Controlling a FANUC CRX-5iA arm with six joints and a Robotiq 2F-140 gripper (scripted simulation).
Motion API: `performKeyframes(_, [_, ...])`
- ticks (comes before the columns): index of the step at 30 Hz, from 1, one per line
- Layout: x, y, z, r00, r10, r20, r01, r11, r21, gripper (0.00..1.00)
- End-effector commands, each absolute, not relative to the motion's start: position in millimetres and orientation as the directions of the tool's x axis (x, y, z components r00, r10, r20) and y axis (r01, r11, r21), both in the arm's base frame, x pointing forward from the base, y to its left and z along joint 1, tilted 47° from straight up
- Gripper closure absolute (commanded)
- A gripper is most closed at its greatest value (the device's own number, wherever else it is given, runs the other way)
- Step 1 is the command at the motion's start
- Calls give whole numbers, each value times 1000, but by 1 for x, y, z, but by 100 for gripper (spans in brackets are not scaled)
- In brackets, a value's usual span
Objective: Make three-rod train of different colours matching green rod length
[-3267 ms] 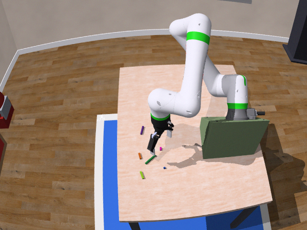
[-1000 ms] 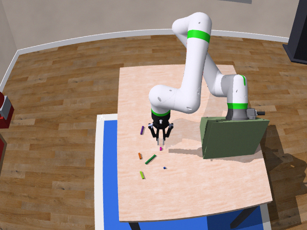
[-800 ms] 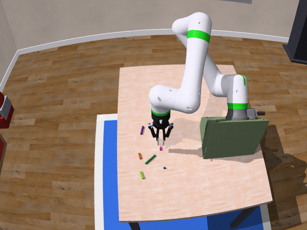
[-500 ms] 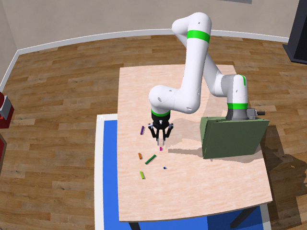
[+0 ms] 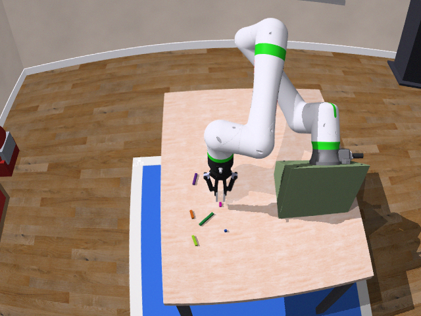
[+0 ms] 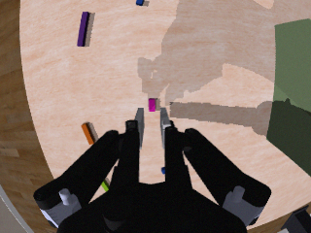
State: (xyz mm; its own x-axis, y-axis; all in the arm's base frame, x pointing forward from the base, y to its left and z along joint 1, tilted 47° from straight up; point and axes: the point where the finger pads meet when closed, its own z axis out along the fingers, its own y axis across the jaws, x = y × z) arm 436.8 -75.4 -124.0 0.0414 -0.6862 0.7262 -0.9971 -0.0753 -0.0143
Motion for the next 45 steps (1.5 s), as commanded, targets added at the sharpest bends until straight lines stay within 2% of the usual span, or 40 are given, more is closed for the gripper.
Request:
performKeyframes(1, [437,-78,-127,41,-686,726,-997,-76,-15,85])
performKeyframes(45, [439,-101,-149,41,-686,726,-997,-76,-15,85])
